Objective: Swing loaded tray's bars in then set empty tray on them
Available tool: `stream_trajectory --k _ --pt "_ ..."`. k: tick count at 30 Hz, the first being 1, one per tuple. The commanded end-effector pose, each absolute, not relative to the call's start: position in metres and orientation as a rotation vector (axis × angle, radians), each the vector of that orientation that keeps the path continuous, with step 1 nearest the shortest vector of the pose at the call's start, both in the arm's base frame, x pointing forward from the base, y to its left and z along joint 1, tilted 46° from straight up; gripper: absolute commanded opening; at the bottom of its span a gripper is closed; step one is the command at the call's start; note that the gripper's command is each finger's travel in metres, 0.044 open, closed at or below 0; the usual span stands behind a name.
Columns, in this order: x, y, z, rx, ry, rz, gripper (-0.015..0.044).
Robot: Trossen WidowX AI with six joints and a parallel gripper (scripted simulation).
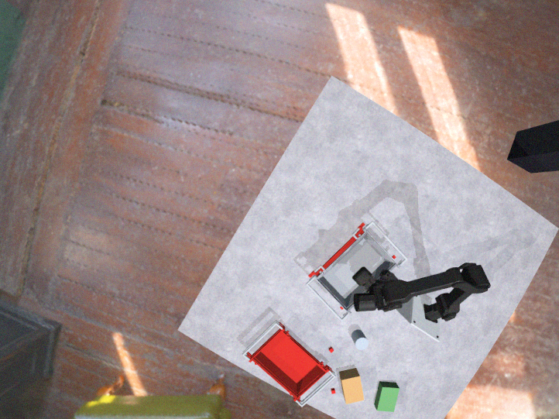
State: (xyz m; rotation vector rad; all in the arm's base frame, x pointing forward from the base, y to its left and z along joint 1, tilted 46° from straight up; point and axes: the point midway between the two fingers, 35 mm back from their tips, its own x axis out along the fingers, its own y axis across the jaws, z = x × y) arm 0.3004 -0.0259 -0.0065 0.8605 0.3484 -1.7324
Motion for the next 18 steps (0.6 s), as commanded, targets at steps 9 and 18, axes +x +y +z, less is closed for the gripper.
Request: stream_trajectory --k 9,18 --pt "0.2943 -0.0304 -0.0099 0.849 0.370 -1.762 0.0000" --pt "0.2943 -0.0304 -0.0099 0.849 0.370 -1.762 0.0132"
